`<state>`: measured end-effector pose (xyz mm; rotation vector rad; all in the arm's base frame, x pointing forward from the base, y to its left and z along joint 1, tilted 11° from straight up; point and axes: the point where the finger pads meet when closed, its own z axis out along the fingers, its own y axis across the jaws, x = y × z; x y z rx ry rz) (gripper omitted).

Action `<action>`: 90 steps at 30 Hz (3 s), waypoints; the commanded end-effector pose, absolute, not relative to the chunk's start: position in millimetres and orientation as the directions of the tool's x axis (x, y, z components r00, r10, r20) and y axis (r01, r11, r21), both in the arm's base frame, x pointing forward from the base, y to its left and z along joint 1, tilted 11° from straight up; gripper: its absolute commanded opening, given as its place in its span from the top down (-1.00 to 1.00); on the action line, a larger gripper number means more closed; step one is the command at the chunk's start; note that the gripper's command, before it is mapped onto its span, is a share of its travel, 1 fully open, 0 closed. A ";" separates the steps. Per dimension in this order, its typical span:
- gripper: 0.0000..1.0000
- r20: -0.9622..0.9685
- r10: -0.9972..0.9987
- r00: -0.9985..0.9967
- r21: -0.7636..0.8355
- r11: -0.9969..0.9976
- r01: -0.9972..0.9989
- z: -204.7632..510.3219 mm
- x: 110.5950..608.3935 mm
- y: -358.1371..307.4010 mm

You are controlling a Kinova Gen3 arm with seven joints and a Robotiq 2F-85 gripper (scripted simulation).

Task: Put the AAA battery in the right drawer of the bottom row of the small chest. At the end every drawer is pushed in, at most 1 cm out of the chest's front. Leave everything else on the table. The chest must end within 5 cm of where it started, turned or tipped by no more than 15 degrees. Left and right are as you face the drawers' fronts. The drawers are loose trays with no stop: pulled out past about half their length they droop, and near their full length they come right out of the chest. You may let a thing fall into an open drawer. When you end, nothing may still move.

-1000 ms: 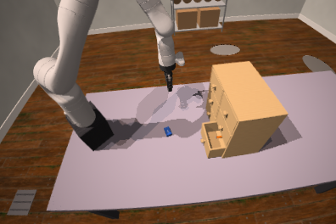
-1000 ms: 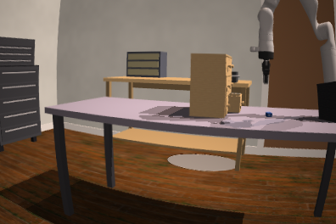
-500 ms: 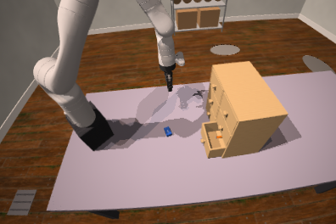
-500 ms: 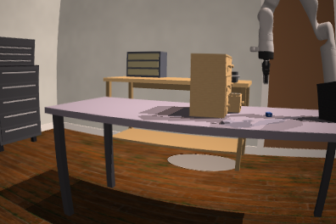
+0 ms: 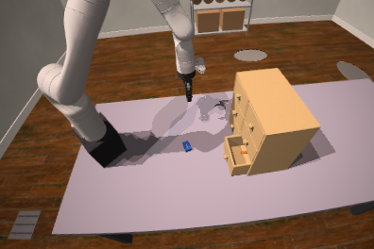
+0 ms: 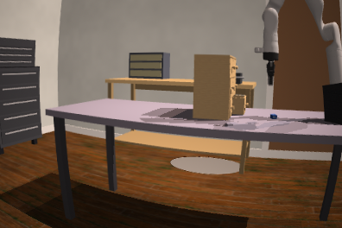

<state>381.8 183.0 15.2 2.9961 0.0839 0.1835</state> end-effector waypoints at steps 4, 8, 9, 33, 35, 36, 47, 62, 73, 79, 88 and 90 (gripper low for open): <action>-1.00 0.119 0.064 0.991 0.141 -0.989 0.047 17.4 379.6 183.0; -1.00 0.125 0.065 0.990 0.145 -0.988 0.046 38.9 342.8 175.6; -1.00 0.126 0.065 0.990 0.145 -0.988 0.046 45.6 329.0 172.2; -1.00 0.164 0.051 0.985 0.173 -0.985 0.022 52.8 295.5 155.3; -1.00 0.172 0.049 0.984 0.179 -0.984 0.018 51.2 297.2 154.5; -1.00 0.172 0.049 0.984 0.179 -0.984 0.018 51.2 297.2 154.5; -1.00 0.316 0.031 0.948 0.255 -0.966 -0.053 28.5 324.2 140.6; -1.00 0.568 0.057 0.821 0.310 -0.939 -0.149 2.2 365.7 121.7; -1.00 0.724 0.104 0.682 0.292 -0.942 -0.166 -8.2 386.6 117.8; -1.00 0.798 0.131 0.588 0.261 -0.955 -0.142 -12.5 393.0 121.3; -1.00 0.855 0.147 0.498 0.220 -0.971 -0.091 -16.6 393.1 129.3; -1.00 0.866 0.149 0.478 0.209 -0.975 -0.074 -17.7 392.0 131.9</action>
